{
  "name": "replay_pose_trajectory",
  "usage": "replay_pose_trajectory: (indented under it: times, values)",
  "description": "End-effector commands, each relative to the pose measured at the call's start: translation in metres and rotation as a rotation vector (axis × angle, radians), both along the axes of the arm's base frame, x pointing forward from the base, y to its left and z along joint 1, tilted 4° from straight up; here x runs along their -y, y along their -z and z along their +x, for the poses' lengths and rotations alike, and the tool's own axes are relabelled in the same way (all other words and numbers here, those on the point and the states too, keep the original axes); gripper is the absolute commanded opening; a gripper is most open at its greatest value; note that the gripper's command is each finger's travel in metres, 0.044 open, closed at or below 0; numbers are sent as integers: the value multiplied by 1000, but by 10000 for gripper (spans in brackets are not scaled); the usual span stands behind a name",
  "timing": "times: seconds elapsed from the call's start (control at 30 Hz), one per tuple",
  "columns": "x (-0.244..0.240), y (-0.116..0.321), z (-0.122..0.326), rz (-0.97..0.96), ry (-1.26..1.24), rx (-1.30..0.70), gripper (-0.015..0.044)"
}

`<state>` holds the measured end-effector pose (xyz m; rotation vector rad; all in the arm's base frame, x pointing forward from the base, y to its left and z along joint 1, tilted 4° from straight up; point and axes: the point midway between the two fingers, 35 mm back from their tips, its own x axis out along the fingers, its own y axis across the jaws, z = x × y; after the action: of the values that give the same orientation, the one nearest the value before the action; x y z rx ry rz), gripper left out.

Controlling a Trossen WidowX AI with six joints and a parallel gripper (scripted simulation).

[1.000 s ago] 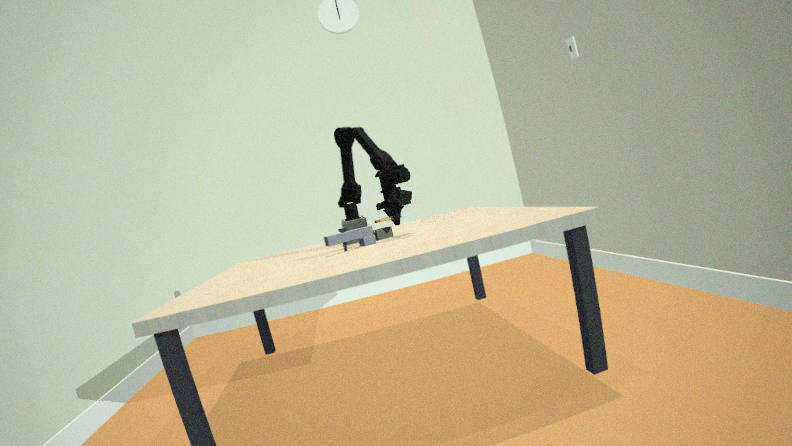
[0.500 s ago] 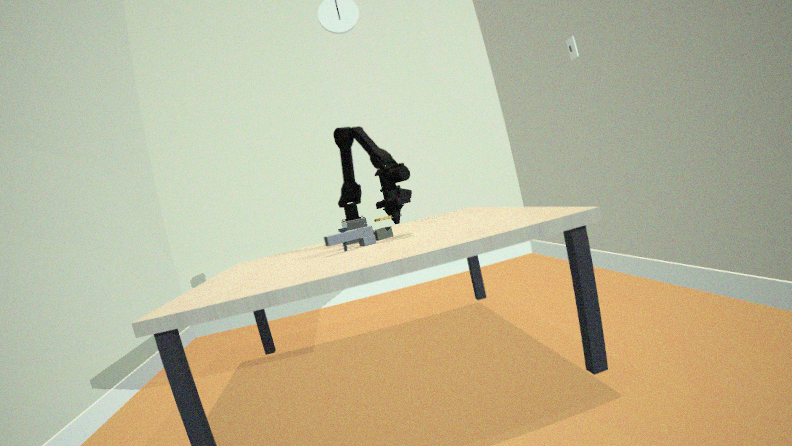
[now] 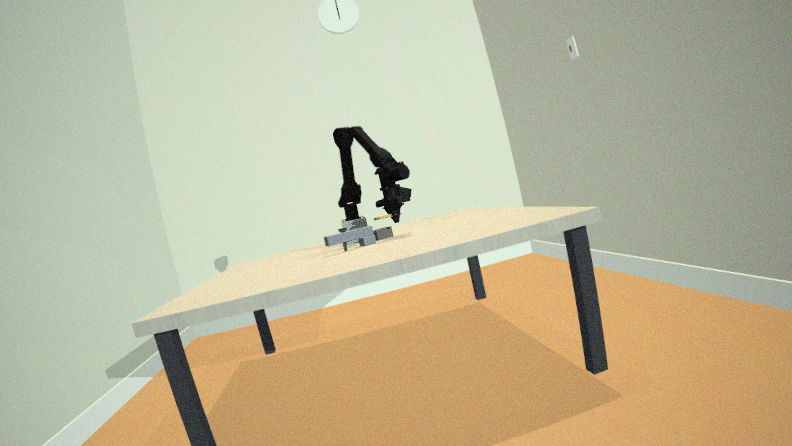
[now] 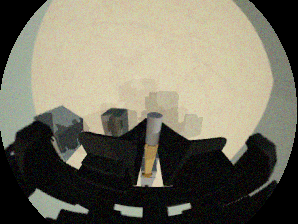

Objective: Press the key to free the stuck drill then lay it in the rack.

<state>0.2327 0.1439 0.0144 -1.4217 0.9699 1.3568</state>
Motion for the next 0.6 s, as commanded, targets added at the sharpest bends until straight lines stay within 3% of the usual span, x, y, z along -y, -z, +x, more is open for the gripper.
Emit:
replay_pose_trajectory:
  times: [0.0,0.57]
  values:
    - [1,-3,1,-1,0,6,0]
    - [3,-1,-15,-1,0,4,0]
